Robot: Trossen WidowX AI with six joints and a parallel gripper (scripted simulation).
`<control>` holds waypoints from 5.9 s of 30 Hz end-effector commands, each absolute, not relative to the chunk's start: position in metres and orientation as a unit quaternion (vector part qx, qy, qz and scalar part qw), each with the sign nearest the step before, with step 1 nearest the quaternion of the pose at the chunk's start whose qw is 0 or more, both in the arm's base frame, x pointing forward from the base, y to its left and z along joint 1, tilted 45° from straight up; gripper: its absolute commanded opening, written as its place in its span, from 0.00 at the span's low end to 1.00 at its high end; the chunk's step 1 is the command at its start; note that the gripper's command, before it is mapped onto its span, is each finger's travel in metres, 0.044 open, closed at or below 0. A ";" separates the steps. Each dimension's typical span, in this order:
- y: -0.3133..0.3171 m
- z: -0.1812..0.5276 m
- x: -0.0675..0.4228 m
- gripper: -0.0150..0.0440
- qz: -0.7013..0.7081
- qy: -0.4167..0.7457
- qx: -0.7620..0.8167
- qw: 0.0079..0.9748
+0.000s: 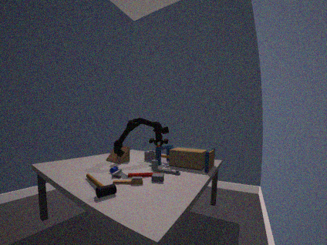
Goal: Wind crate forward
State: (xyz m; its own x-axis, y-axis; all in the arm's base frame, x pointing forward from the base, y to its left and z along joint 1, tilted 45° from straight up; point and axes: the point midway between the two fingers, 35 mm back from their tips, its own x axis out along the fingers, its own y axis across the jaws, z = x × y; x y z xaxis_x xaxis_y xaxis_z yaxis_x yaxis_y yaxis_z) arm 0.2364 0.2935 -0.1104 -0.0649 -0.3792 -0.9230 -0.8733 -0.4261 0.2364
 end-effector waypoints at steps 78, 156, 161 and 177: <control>0.345 -0.172 0.163 0.25 0.555 0.476 -0.641 0.231; 0.327 -0.171 0.079 0.25 0.557 0.477 -0.640 0.230; 0.324 -0.170 0.074 0.25 0.557 0.477 -0.639 0.230; 0.312 -0.162 0.060 0.25 0.558 0.477 -0.639 0.229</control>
